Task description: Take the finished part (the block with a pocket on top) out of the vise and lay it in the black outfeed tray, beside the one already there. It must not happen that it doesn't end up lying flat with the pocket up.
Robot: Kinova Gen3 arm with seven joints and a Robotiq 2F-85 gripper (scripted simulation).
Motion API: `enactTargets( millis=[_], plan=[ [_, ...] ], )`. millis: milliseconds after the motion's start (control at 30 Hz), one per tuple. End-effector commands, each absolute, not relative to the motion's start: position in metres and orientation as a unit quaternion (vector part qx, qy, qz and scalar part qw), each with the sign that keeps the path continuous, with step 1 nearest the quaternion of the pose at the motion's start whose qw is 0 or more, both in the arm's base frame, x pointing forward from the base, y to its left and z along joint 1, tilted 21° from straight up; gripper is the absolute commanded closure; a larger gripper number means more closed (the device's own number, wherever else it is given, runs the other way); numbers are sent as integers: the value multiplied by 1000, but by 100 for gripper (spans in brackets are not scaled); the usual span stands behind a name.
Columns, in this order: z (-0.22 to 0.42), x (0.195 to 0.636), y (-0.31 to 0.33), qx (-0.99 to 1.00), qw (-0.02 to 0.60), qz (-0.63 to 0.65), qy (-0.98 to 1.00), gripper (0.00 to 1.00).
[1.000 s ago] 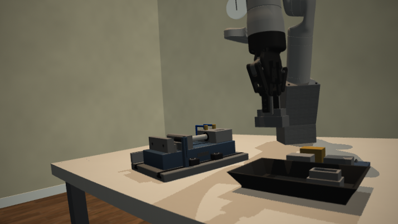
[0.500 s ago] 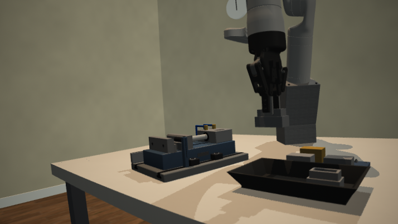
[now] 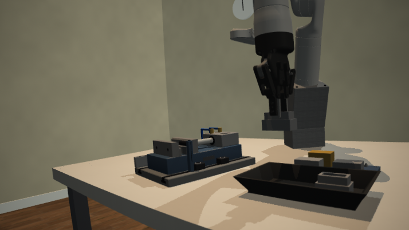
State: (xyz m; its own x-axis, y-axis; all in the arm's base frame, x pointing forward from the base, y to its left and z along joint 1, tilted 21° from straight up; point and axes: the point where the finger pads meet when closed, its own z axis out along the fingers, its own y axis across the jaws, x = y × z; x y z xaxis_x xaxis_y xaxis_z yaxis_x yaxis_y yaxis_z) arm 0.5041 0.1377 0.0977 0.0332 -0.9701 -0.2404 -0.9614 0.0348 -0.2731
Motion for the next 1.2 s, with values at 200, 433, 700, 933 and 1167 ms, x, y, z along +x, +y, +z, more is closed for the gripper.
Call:
enactTargets(
  millis=[200, 433, 700, 933, 1167],
  plan=[
    [98, 507, 140, -690, 188, -13, 699, 100],
    [94, 509, 141, -689, 188, -13, 699, 100],
    [88, 511, 143, -689, 189, -13, 699, 100],
    [77, 514, 145, -689, 189, -13, 699, 100],
    [69, 516, 148, -689, 189, -13, 699, 100]
  ],
)
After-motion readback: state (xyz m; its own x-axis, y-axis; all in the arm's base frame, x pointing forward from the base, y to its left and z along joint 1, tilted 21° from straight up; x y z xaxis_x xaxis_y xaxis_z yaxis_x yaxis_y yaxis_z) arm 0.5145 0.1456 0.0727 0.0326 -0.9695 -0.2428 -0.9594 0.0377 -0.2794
